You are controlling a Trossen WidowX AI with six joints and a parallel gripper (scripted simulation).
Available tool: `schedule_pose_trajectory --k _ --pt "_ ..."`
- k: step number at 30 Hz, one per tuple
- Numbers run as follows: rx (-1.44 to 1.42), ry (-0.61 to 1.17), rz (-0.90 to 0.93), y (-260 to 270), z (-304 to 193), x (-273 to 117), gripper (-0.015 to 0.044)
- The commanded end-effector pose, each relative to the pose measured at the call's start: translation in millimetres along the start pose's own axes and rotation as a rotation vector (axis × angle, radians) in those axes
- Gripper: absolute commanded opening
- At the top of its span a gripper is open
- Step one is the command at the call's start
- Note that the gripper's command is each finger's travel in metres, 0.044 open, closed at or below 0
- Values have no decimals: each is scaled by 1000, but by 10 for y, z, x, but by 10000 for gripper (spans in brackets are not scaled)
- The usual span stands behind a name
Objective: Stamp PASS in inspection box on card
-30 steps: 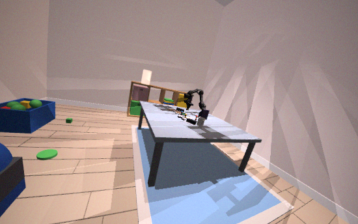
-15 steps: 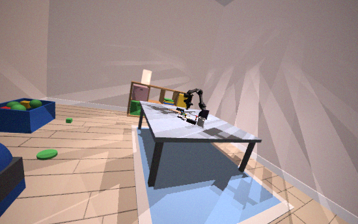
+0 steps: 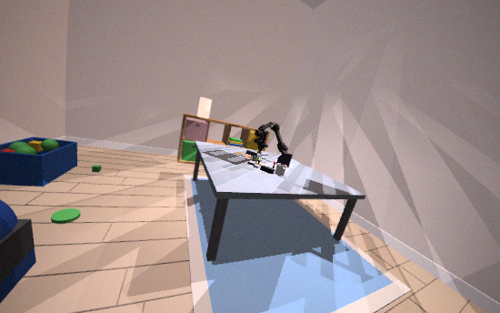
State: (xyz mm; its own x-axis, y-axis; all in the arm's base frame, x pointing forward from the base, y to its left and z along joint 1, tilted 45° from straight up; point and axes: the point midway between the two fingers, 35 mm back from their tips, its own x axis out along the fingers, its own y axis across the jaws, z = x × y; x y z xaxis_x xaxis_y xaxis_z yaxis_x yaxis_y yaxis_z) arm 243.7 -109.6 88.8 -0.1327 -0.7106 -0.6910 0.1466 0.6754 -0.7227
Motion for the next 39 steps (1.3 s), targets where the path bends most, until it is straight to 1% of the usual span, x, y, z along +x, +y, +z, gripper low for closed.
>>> schedule_pose_trajectory --k 1,6,39 --pt "5 -2 5 162 131 -4 0" --pt "6 -2 4 288 220 -2 0" --pt "6 -3 5 298 232 187 0"
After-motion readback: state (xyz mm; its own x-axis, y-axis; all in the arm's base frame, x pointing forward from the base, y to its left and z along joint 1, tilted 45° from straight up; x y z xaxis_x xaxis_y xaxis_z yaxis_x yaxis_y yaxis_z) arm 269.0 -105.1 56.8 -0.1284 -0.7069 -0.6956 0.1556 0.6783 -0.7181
